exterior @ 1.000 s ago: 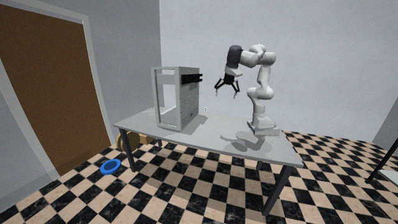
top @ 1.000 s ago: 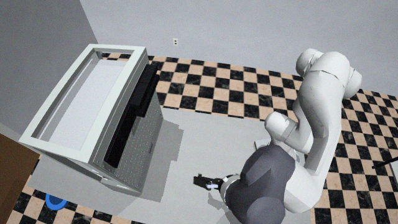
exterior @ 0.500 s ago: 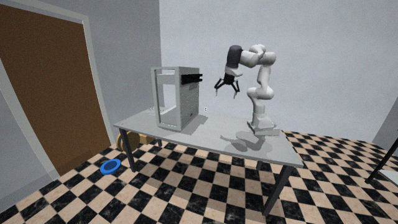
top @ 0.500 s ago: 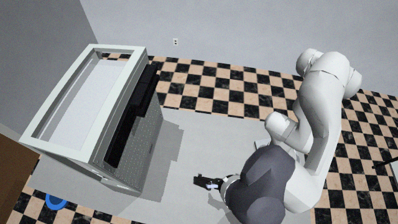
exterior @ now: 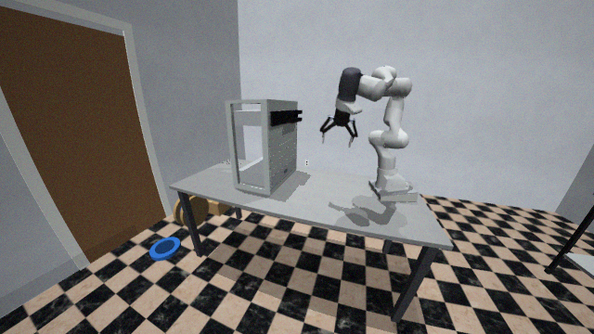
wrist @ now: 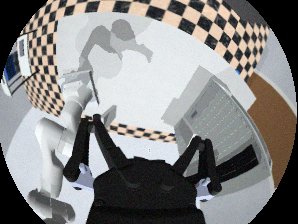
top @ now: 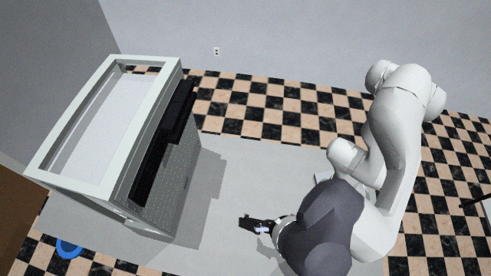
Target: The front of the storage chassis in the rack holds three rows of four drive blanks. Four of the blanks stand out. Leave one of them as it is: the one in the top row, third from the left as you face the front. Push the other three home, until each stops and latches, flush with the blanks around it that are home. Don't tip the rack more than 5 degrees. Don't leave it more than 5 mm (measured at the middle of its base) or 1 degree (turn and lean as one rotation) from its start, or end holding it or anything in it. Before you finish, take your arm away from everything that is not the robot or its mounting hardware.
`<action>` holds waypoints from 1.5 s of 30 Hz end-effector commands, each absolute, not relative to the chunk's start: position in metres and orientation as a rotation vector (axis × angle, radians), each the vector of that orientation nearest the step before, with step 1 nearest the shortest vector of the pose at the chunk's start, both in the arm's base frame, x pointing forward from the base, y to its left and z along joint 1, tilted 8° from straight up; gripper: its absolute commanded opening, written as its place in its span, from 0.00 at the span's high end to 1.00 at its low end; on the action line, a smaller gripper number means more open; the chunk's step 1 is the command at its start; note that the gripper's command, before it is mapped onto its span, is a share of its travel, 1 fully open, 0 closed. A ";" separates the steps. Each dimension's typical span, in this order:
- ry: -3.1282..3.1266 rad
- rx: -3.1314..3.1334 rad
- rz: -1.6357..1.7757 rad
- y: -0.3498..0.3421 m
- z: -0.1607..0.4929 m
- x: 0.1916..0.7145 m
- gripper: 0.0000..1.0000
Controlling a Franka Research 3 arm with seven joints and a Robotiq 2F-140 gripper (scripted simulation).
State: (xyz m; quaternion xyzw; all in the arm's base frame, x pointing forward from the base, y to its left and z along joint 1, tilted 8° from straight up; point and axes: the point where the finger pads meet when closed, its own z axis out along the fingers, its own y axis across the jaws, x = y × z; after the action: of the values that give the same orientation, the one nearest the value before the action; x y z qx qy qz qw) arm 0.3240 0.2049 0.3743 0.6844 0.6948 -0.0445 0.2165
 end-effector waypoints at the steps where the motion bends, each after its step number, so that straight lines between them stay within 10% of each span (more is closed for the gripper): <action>1: 1.925 1.896 -0.123 0.205 0.374 0.324 0.00; 45: 1.946 1.967 0.009 0.225 0.373 0.331 0.00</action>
State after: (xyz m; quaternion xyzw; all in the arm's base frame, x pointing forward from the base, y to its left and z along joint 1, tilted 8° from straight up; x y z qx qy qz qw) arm 0.3282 0.2181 0.3734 0.6922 0.6950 -0.0122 0.1941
